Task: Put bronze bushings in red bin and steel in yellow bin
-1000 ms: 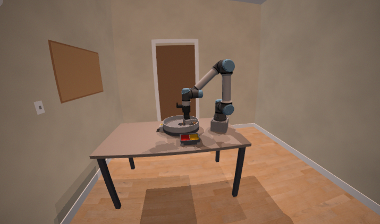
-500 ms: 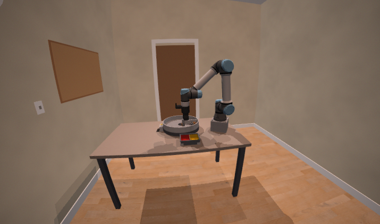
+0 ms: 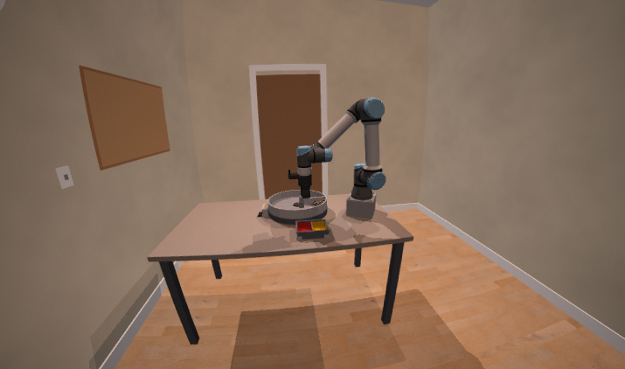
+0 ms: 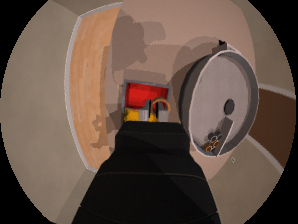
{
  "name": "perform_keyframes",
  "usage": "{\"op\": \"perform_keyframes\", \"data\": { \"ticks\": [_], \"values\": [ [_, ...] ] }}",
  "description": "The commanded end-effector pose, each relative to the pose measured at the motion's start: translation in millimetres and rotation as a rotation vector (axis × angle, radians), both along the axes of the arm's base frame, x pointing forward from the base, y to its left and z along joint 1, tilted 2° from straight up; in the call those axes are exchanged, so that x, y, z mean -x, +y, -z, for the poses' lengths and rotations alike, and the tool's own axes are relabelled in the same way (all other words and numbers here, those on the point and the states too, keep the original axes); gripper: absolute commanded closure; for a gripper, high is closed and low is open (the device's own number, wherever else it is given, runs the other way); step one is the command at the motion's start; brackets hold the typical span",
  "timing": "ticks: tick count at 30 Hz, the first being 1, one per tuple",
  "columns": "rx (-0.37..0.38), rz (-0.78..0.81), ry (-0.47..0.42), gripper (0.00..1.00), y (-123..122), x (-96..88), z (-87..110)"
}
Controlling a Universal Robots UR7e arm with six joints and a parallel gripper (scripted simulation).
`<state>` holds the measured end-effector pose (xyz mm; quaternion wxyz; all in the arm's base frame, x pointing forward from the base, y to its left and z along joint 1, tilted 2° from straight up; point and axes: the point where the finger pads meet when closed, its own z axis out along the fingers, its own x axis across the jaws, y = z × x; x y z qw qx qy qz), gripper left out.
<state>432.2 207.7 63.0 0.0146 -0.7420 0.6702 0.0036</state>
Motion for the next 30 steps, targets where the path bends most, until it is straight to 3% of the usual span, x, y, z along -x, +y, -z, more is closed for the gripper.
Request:
{"op": "perform_keyframes", "data": {
  "ticks": [1, 5, 8, 13, 18, 23, 26, 30],
  "values": [
    [0.000, 0.000, -0.001, 1.00, 0, -0.5, 4.5],
    [0.000, 0.000, -0.001, 1.00, 1, -0.8, 24.5],
    [0.000, 0.000, -0.001, 1.00, 1, -0.8, 24.5],
    [0.000, 0.000, -0.001, 1.00, 1, -1.2, 49.4],
    [0.000, 0.000, -0.001, 1.00, 1, -1.2, 49.4],
    [0.000, 0.000, -0.001, 1.00, 2, -1.6, 74.4],
    [0.000, 0.000, -0.001, 1.00, 2, -1.6, 74.4],
    [0.000, 0.000, -0.001, 1.00, 3, -1.9, 94.4]
  ]
}}
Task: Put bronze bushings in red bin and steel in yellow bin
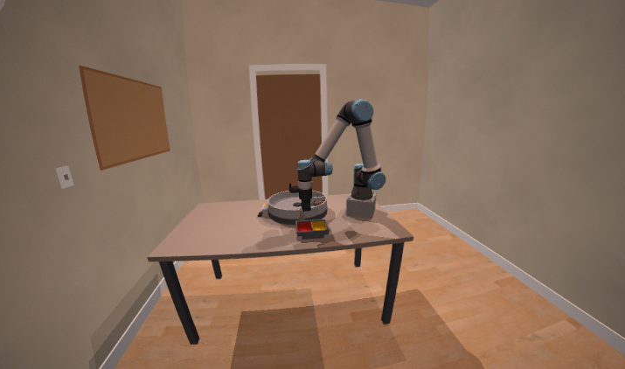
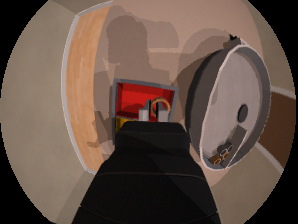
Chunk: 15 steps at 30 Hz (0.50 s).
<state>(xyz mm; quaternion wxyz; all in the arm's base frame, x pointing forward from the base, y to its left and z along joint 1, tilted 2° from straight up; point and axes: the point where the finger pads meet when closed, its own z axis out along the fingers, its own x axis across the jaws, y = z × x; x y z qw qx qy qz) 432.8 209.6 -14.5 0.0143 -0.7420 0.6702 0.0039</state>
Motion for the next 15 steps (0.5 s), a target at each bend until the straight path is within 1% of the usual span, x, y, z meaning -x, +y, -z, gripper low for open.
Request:
{"op": "perform_keyframes", "data": {
  "ticks": [1, 2, 3, 15],
  "values": [
    [0.000, 0.000, -0.002, 1.00, 0.7, -1.3, 16.8],
    [0.000, 0.000, -0.002, 1.00, 0.7, -1.3, 16.8],
    [0.000, 0.000, -0.002, 1.00, 0.9, -1.3, 21.8],
    [0.000, 0.000, -0.002, 1.00, 0.9, -1.3, 23.6]
  ]
}}
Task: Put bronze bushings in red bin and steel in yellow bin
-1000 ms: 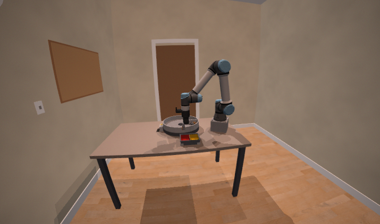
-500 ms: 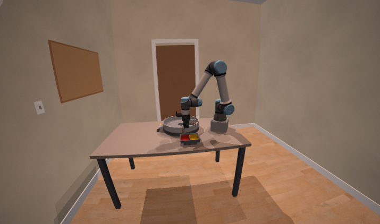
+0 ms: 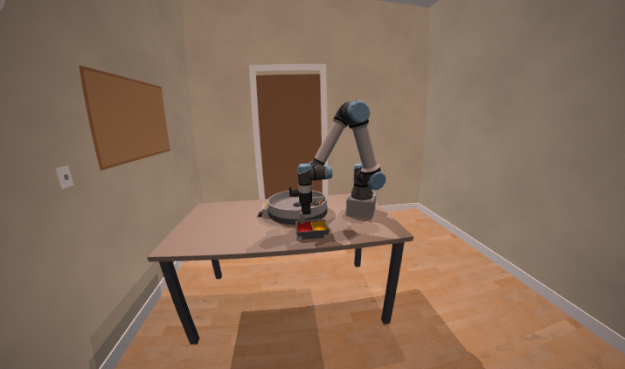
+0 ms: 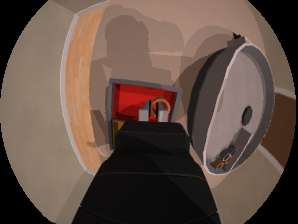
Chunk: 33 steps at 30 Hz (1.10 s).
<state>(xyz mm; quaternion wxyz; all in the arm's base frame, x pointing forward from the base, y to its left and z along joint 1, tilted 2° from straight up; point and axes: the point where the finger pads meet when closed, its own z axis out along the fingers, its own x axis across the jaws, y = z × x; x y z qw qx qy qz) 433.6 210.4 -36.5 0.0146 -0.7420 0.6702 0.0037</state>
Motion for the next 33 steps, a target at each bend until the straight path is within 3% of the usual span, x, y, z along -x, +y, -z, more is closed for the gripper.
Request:
{"op": "perform_keyframes", "data": {
  "ticks": [1, 33],
  "values": [
    [0.000, 0.000, -0.001, 1.00, 0, -0.5, 2.9],
    [0.000, 0.000, -0.002, 1.00, 1, -0.9, 20.2]
  ]
}}
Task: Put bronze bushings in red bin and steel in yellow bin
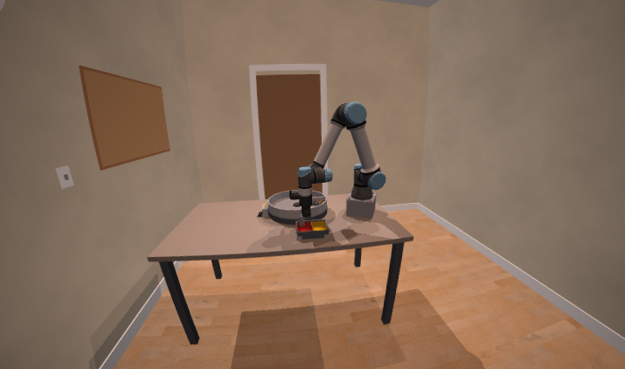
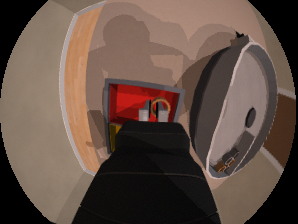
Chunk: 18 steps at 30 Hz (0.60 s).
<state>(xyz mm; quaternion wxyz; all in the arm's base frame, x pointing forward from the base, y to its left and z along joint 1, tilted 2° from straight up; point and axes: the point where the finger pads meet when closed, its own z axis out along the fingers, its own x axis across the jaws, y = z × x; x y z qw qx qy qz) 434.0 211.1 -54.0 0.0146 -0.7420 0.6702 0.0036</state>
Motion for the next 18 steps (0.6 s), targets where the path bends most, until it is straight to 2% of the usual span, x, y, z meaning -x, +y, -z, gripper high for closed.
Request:
{"op": "perform_keyframes", "data": {
  "ticks": [1, 18],
  "values": [
    [0.000, 0.000, -0.002, 1.00, 0.2, -0.5, 3.9],
    [0.000, 0.000, -0.002, 1.00, 0.4, -0.7, 12.2]
  ]
}}
